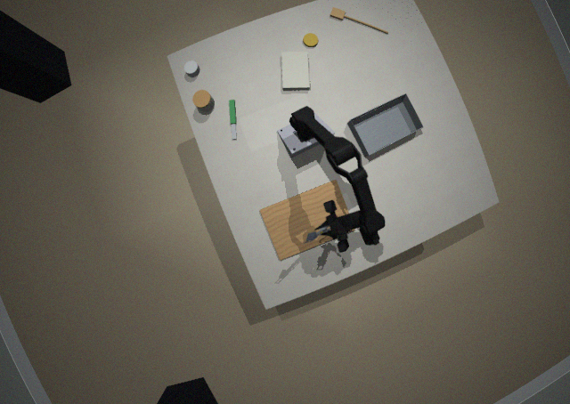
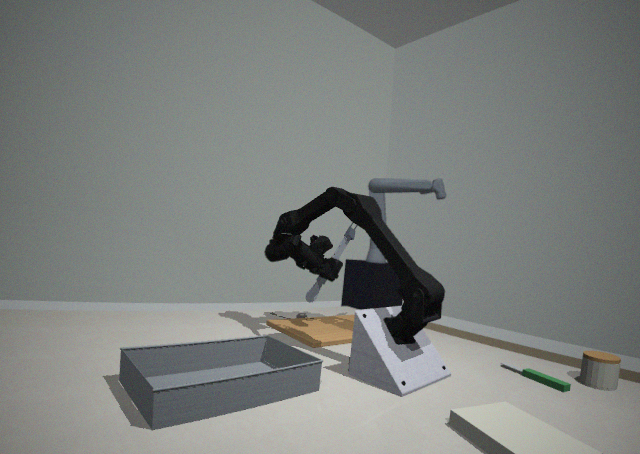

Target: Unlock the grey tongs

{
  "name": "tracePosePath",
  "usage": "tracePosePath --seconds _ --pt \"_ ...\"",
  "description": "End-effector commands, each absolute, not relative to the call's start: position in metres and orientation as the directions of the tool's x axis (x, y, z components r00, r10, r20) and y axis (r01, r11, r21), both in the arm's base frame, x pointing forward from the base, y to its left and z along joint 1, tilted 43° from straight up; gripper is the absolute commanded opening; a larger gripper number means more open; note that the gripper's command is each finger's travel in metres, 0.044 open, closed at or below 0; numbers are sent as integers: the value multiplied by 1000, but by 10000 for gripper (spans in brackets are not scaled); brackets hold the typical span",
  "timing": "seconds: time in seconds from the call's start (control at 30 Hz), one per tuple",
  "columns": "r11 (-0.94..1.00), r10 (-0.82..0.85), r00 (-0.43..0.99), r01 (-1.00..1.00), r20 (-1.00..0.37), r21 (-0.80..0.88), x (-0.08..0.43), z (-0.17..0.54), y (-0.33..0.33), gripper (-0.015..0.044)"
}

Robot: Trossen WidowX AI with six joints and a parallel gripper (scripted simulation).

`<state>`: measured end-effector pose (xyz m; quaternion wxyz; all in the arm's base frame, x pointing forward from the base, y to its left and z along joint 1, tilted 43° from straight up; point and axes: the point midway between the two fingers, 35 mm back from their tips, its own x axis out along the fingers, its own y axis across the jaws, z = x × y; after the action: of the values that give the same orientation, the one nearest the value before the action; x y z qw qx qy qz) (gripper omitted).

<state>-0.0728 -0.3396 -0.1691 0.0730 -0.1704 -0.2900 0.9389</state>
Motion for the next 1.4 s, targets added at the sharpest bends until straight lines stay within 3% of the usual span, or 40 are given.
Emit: tracePosePath --seconds 0.0,0.43,0.83,1.37 --pt "-815 263 -919 -49 -293 -578 -76 -169 -339 -150" --pt "-722 608 -562 -98 -560 -685 -97 -170 -334 -150" --pt "-755 653 -95 -2 -752 -656 -108 -157 -349 -150" --pt "-757 651 -88 0 -754 -654 -108 -157 -349 -150"
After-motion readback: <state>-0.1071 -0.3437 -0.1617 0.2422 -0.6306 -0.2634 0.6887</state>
